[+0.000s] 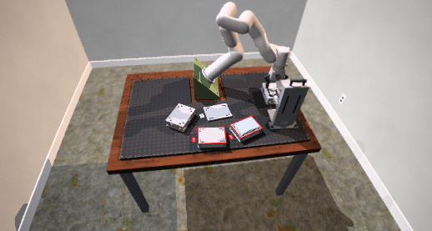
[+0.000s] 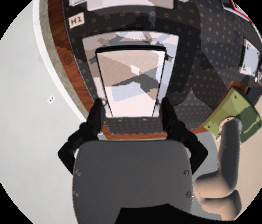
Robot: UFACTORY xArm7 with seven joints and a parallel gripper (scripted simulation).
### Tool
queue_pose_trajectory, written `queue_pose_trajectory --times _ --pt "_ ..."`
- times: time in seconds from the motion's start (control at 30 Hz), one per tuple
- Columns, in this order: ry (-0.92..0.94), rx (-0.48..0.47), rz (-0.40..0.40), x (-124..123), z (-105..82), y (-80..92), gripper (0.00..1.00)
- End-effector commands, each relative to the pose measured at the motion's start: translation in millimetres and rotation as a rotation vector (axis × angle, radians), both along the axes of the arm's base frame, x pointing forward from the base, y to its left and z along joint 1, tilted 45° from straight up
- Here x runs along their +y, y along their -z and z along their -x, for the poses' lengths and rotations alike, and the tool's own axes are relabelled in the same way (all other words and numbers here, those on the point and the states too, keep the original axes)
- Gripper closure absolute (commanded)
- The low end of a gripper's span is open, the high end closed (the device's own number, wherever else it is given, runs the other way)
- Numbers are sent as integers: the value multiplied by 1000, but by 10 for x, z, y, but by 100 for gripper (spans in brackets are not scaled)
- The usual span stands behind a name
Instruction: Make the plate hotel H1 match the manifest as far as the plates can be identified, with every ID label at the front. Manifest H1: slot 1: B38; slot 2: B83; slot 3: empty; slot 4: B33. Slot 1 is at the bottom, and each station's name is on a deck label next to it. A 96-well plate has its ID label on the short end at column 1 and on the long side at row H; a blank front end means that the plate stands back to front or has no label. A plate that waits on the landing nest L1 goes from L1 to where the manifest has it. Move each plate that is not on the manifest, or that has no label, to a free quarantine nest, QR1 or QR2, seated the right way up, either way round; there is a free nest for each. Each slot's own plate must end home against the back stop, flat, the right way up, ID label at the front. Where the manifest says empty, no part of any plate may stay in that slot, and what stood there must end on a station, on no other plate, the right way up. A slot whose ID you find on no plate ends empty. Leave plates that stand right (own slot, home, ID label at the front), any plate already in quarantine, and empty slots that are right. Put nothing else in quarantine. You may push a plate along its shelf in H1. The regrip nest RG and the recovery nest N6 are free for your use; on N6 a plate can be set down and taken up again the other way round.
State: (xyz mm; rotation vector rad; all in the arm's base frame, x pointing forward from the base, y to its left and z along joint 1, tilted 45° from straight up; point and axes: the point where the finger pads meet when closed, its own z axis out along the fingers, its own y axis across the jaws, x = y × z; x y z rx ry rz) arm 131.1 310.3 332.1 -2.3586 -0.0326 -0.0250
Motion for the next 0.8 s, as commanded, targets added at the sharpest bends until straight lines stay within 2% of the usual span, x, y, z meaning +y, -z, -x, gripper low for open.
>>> queue_pose_trajectory --times 0.0,0.77 --pt "1 -1 -3 2 -6 -15 0" --pt "1 -1 -3 77 -7 61 0"
